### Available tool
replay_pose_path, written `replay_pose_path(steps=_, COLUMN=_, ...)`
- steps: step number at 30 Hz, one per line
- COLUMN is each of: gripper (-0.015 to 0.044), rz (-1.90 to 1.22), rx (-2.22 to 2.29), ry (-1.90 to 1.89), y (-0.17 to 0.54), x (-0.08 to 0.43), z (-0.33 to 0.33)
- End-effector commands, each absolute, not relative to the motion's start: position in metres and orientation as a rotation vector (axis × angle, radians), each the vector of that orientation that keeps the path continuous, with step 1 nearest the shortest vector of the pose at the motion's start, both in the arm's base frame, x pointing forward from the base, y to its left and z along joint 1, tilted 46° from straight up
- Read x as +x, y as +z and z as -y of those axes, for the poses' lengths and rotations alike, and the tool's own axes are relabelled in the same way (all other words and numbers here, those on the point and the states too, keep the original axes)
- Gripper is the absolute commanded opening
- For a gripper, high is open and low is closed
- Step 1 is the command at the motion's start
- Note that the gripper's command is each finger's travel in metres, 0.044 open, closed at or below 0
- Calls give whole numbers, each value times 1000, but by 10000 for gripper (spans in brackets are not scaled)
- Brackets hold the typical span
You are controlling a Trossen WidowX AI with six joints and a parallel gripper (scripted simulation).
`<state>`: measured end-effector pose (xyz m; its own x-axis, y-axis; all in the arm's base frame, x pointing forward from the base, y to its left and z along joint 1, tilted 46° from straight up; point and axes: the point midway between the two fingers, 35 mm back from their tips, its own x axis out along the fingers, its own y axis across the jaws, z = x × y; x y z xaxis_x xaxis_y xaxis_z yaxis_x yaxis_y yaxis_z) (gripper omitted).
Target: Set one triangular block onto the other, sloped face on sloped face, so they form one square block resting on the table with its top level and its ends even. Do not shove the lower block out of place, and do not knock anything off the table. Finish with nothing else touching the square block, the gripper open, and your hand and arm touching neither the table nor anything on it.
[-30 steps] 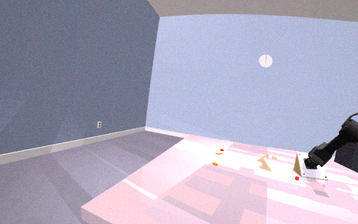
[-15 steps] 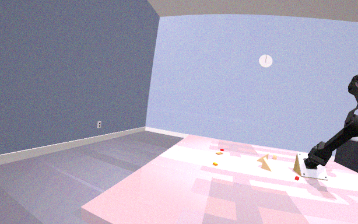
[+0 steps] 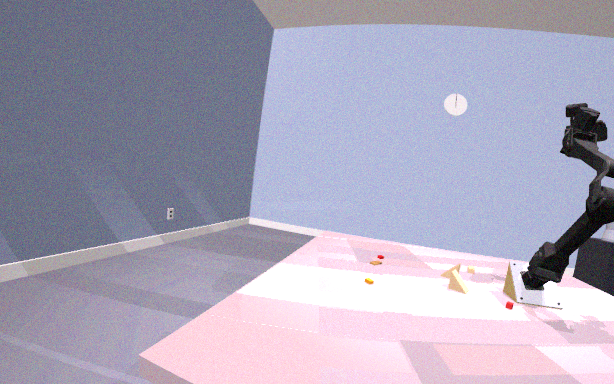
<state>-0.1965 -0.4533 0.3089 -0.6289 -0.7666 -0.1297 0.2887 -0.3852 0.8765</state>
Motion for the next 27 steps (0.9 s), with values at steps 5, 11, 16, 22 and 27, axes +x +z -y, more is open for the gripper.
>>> replay_pose_path(steps=5, gripper=440, rz=608, rx=934, ry=-2007, y=223, x=-111, z=487)
replay_pose_path(steps=11, gripper=440, rz=347, rx=1005, ry=-1946, y=185, x=-70, z=490)
replay_pose_path(steps=16, gripper=440, rz=-68, rx=1072, ry=-1801, y=128, x=-12, z=480)
replay_pose_path(steps=22, gripper=440, rz=-550, rx=1103, ry=-1515, y=64, x=58, z=444)
replay_pose_path(steps=27, gripper=440, rz=-896, rx=1098, ry=-1204, y=20, x=108, z=397)
